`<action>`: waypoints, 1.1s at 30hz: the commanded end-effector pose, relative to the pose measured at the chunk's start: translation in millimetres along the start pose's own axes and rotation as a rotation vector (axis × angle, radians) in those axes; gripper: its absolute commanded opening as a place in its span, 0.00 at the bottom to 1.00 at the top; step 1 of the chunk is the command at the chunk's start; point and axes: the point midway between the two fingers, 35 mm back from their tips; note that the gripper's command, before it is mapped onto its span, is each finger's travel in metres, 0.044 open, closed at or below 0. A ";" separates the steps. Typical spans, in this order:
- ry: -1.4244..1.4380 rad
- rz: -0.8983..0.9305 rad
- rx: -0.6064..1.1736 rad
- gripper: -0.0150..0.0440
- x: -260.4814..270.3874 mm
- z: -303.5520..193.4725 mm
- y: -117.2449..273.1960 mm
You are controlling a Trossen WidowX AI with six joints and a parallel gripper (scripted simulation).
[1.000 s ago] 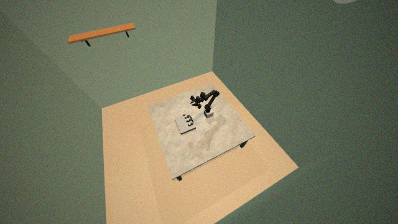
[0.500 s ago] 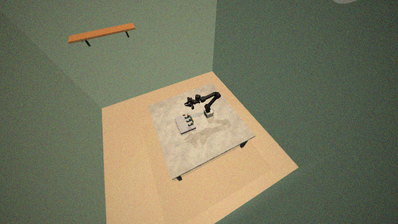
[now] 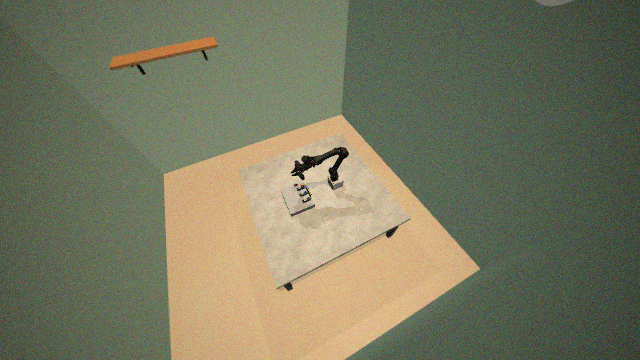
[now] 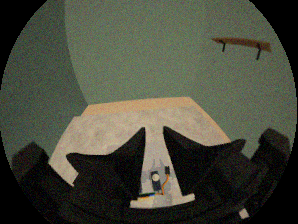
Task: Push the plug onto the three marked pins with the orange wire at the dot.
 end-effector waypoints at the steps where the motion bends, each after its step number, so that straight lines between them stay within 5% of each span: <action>1: 0.008 0.016 0.120 0.45 -4.2 -16.5 -19.1; 17: -0.003 0.117 0.649 0.45 -15.5 -116.1 -73.0; 33: -0.063 0.272 1.137 0.45 -20.6 -215.1 -83.0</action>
Point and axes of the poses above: the point midway between the two fingers, 35 mm back from their tips, its own y axis back along the fingers, its own x axis across the jaws, z = x × y, and after that the axes turned 13 degrees about y, right-handed
